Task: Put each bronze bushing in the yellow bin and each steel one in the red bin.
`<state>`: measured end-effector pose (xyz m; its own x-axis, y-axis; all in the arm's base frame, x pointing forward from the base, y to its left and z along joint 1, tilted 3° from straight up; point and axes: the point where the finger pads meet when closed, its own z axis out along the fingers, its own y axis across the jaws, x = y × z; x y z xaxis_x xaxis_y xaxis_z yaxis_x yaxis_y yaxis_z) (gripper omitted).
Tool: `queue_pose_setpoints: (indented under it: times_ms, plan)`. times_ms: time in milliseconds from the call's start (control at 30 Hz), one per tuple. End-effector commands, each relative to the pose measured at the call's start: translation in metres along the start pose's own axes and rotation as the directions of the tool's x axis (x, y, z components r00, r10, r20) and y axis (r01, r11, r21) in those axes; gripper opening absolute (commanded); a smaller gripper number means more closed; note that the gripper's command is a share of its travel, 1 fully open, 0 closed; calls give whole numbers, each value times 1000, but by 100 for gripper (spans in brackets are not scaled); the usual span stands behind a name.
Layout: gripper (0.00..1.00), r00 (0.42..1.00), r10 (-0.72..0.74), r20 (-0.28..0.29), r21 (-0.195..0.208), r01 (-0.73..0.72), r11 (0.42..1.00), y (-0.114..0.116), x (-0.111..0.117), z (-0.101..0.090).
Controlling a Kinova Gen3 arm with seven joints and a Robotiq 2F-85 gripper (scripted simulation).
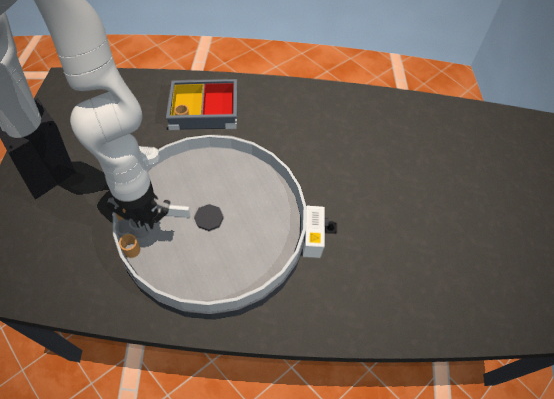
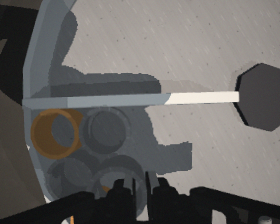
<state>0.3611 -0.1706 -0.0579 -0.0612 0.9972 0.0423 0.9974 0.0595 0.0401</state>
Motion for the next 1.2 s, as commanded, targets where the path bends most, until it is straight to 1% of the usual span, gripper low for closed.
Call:
queue_pose_setpoints:
  times_ms: [0, 1167]
  plan:
    - [0, 1000, 0, 1, -1, 0, 1000, 1, 0, -1]
    - [0, 1000, 0, 1, -2, 0, 1000, 1, 0, -13]
